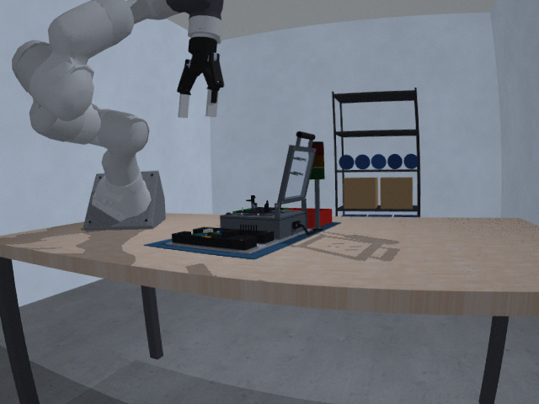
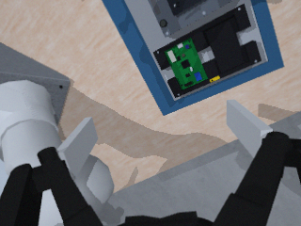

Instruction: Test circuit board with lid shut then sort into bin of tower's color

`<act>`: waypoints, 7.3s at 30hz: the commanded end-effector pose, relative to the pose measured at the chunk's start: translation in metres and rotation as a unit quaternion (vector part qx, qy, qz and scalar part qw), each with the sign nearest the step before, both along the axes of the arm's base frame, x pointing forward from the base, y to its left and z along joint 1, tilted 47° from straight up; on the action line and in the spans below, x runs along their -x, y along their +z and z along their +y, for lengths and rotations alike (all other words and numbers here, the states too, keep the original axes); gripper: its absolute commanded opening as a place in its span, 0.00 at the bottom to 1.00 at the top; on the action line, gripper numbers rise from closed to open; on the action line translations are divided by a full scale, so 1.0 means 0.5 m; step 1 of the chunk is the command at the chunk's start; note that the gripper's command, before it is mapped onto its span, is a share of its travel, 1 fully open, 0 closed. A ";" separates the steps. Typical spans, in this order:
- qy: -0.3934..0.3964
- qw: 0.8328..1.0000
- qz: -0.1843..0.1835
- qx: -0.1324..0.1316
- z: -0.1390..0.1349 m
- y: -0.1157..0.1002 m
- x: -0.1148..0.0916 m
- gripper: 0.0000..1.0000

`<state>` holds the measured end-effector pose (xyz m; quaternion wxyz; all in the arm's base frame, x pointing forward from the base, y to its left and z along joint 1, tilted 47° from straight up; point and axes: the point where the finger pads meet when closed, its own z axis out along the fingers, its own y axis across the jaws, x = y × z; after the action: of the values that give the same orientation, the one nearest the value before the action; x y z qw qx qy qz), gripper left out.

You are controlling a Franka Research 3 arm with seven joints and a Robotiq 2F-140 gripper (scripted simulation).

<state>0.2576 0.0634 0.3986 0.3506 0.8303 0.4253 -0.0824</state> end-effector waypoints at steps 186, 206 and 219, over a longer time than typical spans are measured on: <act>0.155 0.983 0.066 0.068 -0.347 -0.280 -0.180 0.58; 0.155 0.983 0.066 0.068 -0.371 -0.306 -0.191 0.58; 0.155 0.983 0.066 0.068 -0.396 -0.334 -0.201 0.58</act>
<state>0.3550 -0.1348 0.2327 0.3854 0.7270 0.5571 -0.1124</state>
